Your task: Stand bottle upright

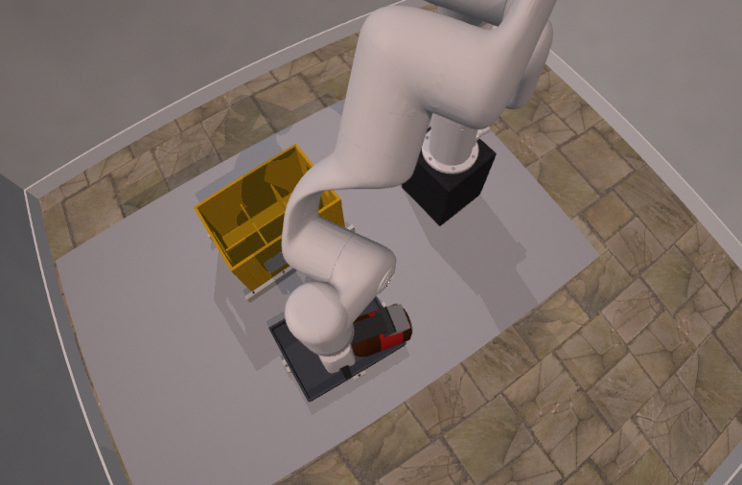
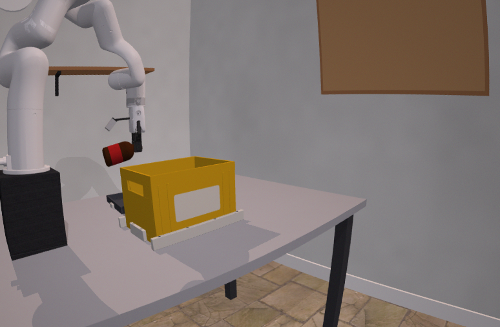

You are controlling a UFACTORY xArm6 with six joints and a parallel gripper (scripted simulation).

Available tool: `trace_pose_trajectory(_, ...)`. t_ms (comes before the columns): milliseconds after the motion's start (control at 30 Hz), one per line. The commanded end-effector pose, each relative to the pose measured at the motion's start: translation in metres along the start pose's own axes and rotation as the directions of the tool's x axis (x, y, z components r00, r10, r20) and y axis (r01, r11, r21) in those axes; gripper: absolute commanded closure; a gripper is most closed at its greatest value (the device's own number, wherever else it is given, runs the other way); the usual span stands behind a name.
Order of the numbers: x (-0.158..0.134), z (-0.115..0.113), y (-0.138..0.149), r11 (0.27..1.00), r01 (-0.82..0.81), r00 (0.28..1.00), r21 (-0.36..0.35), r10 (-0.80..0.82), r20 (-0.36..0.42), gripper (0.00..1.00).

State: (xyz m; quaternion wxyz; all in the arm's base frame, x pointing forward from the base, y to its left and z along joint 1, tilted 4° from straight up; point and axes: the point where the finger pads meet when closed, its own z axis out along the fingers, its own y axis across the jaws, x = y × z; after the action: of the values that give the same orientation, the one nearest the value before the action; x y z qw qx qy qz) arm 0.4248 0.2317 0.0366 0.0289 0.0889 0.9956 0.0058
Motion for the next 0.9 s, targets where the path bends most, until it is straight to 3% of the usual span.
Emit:
trace_pose_trajectory(0,-0.0013,-0.0016,0.0011,1.0,-0.014,1.0,-0.002,0.014,0.004,1.0)
trace_pose_trajectory(567,-0.0013,-0.0016,0.0011,1.0,-0.023,1.0,-0.002,0.023,0.004,1.0)
trace_pose_trajectory(867,-0.0013,-0.0016,0.0011,0.992,-0.128,0.992,-0.002,0.128,0.004,1.0)
